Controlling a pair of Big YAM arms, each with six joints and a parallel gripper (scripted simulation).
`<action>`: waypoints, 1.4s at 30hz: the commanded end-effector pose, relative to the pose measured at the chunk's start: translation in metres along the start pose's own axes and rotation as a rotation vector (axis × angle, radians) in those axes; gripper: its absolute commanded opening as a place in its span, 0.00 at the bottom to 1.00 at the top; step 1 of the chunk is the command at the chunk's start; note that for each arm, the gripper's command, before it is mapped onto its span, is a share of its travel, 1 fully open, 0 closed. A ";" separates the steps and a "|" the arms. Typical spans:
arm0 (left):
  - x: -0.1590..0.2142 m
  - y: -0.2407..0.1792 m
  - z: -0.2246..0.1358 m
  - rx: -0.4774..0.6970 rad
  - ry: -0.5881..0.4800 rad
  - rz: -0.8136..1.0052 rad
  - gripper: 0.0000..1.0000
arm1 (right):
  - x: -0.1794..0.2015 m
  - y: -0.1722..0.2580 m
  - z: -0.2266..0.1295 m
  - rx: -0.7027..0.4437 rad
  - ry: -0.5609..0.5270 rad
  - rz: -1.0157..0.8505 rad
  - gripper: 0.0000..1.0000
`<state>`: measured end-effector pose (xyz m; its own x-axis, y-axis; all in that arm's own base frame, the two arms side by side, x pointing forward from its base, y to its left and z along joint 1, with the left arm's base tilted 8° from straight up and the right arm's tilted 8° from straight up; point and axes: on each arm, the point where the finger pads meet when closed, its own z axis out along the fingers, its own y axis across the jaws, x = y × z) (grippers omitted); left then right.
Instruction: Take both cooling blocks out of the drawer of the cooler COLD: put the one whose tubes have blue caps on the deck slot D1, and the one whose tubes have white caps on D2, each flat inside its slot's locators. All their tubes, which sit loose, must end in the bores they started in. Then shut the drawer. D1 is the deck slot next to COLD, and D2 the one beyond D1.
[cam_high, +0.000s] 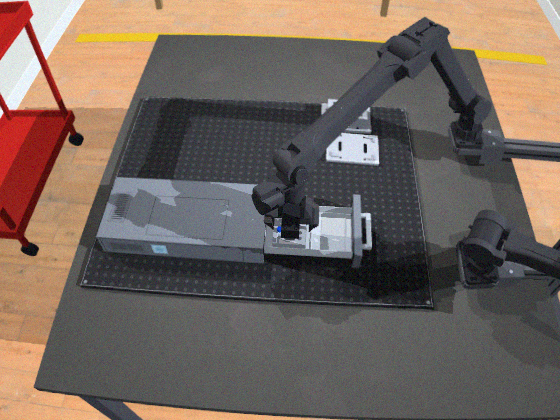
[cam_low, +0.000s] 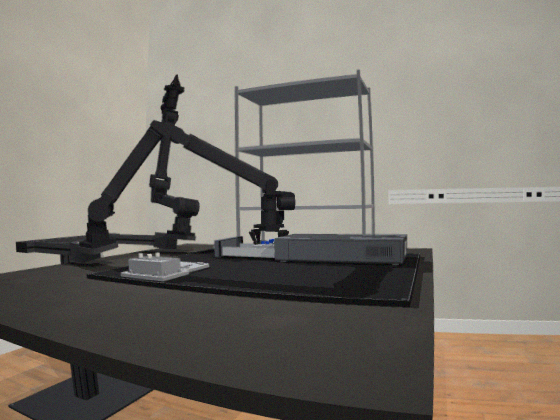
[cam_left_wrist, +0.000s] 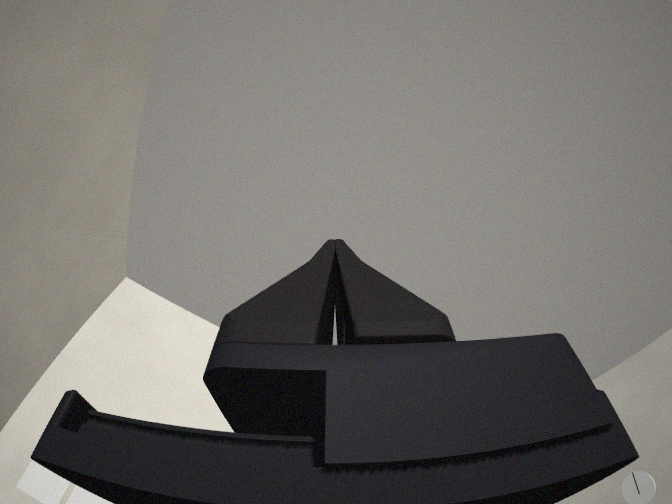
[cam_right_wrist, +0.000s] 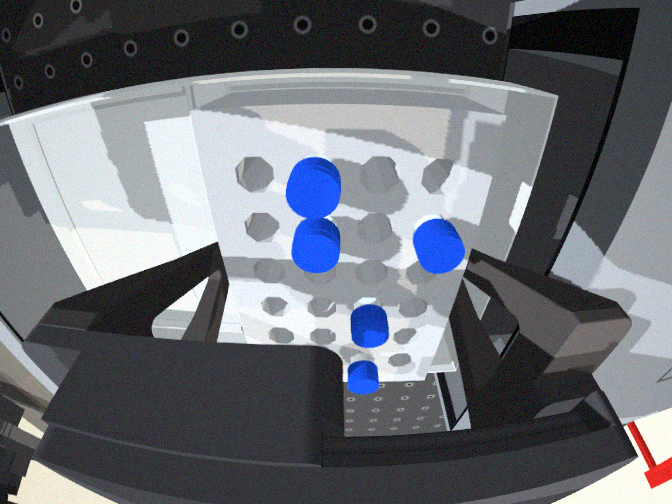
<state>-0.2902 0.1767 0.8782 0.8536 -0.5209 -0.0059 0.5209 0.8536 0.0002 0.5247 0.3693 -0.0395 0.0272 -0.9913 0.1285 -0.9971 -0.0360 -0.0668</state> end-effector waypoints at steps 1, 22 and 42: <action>0.023 -0.002 0.008 0.001 0.034 0.008 0.00 | -0.008 -0.032 -0.013 0.045 -0.028 0.010 1.00; 0.023 -0.002 0.008 0.001 0.034 0.008 0.00 | -0.013 -0.033 -0.013 0.057 -0.037 0.006 0.75; 0.023 -0.002 0.008 0.001 0.034 0.008 0.00 | -0.013 -0.033 -0.013 0.057 -0.037 0.006 0.45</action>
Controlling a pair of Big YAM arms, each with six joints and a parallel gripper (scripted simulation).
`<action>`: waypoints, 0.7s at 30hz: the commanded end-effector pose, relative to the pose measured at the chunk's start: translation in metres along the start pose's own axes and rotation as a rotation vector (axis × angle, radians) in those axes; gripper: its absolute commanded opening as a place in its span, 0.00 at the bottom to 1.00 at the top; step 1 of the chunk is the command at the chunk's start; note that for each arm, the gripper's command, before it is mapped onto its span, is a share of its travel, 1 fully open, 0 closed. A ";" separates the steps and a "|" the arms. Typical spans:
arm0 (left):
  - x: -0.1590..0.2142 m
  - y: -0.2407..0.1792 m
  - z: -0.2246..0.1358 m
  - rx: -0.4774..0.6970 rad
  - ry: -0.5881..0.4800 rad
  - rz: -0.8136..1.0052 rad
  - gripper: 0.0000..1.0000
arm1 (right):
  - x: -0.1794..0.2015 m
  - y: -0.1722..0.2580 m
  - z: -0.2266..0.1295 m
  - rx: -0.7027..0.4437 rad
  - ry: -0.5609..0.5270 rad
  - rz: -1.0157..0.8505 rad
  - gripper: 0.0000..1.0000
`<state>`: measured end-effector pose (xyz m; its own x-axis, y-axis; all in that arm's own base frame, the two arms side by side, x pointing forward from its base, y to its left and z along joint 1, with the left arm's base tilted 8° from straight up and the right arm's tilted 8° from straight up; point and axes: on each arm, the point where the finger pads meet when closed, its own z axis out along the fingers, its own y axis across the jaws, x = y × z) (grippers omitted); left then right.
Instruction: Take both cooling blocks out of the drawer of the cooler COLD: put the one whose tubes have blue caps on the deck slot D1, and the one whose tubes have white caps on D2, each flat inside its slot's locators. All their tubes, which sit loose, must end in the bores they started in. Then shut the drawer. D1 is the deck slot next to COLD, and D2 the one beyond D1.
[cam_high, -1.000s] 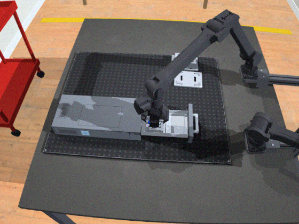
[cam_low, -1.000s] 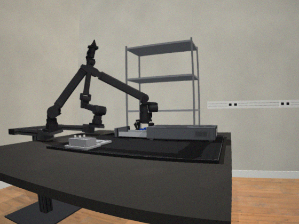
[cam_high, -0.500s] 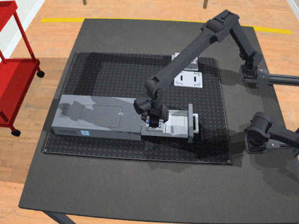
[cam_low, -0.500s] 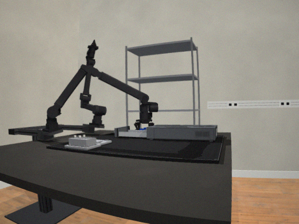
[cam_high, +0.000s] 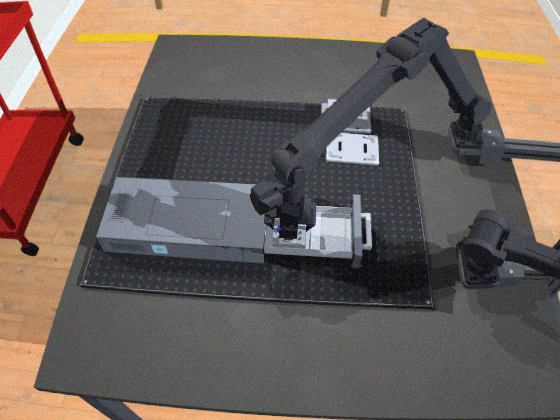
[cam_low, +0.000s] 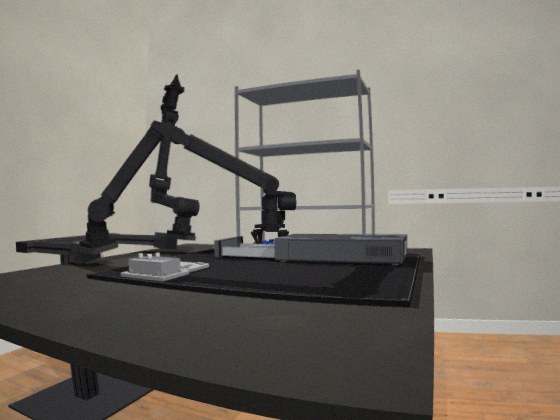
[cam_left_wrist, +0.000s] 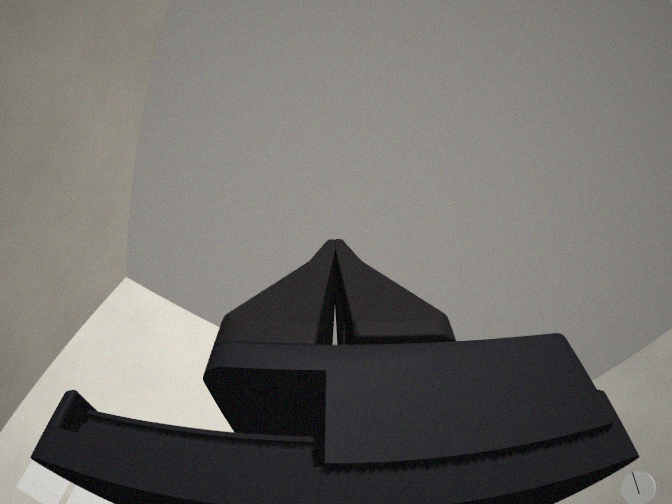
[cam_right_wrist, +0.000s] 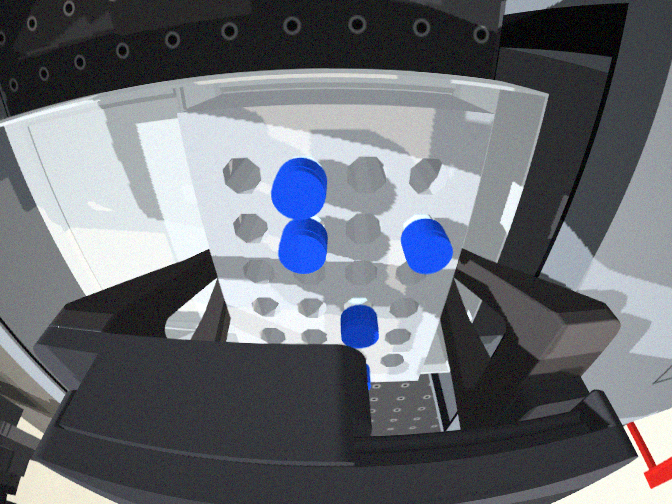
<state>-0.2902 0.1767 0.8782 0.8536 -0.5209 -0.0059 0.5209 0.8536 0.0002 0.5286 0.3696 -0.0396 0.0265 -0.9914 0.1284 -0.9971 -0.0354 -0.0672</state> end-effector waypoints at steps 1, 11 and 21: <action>0.023 -0.002 0.008 0.001 0.034 0.008 0.00 | -0.013 -0.030 -0.014 0.057 -0.036 0.005 0.43; 0.023 -0.002 0.008 0.001 0.034 0.008 0.00 | -0.013 -0.030 -0.014 0.057 -0.036 0.005 0.30; 0.023 -0.002 0.008 0.001 0.034 0.008 0.00 | -0.013 -0.030 -0.014 0.057 -0.036 0.005 0.13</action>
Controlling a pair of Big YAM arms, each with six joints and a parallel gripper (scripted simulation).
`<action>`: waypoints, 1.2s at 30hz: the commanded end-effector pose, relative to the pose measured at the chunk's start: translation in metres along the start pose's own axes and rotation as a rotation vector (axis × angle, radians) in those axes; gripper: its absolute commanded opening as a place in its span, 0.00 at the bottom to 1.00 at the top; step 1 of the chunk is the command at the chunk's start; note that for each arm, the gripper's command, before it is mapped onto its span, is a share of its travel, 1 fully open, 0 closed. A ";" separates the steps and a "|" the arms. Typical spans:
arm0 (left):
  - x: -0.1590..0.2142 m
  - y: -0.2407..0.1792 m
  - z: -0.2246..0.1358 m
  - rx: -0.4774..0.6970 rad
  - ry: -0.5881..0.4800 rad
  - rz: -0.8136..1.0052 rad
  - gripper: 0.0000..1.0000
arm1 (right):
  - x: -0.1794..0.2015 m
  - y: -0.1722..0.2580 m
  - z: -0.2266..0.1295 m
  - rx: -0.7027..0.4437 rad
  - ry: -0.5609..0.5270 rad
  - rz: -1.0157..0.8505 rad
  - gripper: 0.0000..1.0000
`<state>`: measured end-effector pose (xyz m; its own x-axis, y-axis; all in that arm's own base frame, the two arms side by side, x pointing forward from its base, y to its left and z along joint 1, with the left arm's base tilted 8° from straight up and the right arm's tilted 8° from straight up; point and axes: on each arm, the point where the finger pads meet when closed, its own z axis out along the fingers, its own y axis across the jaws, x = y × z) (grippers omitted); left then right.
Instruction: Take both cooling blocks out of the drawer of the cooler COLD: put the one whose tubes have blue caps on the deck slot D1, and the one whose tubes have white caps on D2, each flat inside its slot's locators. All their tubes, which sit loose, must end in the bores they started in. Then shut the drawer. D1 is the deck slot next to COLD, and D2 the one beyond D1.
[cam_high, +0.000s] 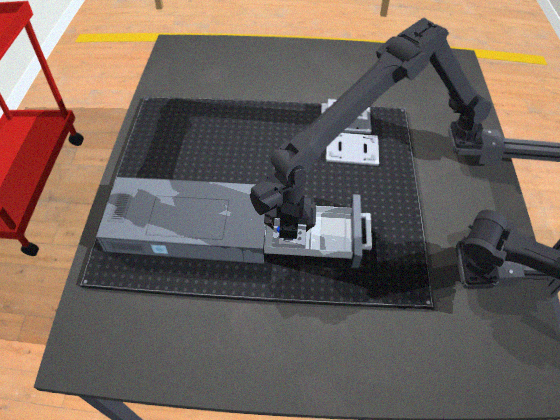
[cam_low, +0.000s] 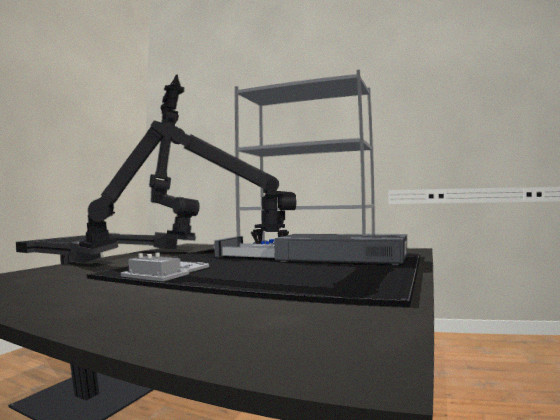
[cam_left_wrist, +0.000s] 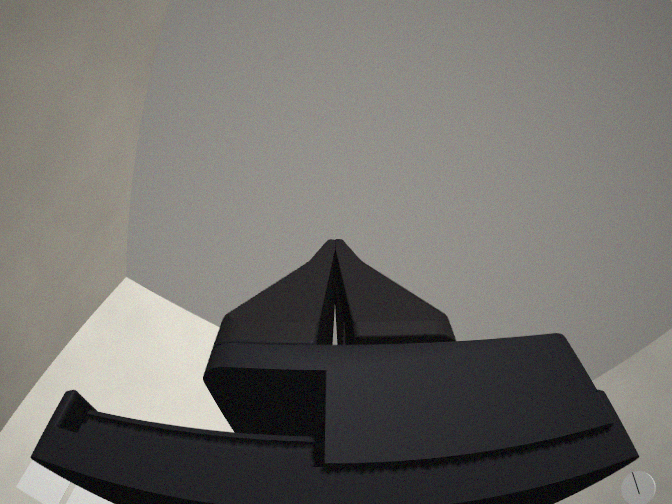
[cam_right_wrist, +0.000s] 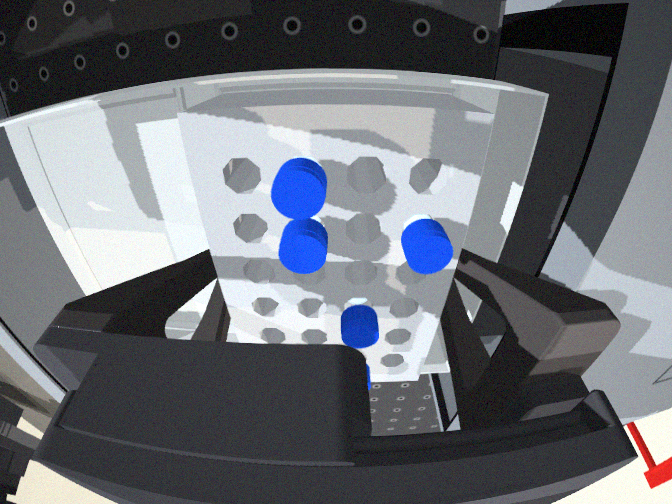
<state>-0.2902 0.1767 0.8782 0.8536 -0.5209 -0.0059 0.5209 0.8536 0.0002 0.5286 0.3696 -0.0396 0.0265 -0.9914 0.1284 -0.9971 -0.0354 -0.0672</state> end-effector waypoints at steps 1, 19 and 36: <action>0.023 -0.002 0.008 0.001 0.034 0.008 0.00 | -0.013 -0.030 -0.014 0.057 -0.036 0.005 0.12; 0.023 -0.002 0.008 0.001 0.034 0.008 0.00 | -0.013 -0.030 -0.014 0.057 -0.036 0.005 0.00; 0.023 -0.002 0.008 0.001 0.034 0.008 0.00 | -0.013 -0.030 -0.014 0.057 -0.036 0.005 0.00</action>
